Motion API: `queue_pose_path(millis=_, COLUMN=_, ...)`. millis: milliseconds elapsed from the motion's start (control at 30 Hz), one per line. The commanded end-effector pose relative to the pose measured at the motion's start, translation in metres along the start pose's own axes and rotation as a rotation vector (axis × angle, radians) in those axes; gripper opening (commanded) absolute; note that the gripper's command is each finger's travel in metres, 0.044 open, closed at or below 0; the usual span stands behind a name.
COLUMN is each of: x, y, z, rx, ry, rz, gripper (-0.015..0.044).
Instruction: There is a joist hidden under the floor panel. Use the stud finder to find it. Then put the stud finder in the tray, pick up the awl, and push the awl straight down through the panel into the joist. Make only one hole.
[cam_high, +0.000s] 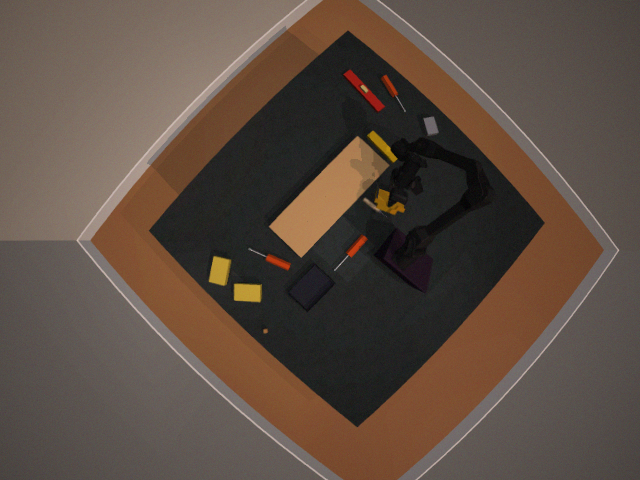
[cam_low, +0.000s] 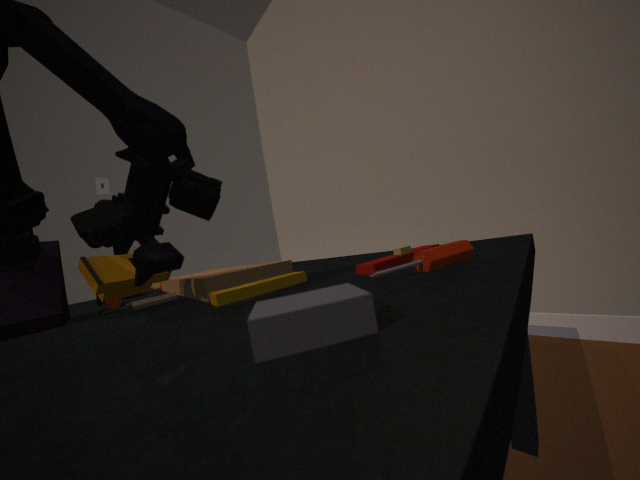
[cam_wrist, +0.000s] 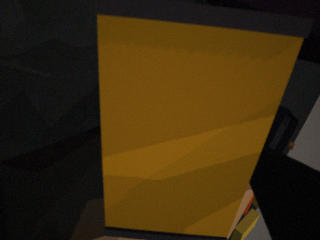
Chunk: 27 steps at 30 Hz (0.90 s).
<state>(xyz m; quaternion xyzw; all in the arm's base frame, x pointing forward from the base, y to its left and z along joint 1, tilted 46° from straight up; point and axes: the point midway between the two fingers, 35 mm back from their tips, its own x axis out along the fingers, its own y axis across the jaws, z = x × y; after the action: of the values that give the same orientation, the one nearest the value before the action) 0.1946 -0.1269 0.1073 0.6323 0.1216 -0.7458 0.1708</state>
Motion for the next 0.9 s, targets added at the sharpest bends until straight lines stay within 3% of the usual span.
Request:
queue_pose_path(millis=0, x=-0.001, y=0.000, z=-0.001, rx=-0.006, ry=0.007, rz=-0.036, gripper=0.0000)
queue_pose_path(millis=467, x=-0.002, y=0.003, z=-0.001, rx=0.005, ry=0.014, rz=-0.135, gripper=0.0000)
queue_pose_path(millis=867, x=0.013, y=0.018, z=0.000, rx=0.011, ry=0.010, rz=-0.126, gripper=0.0000)
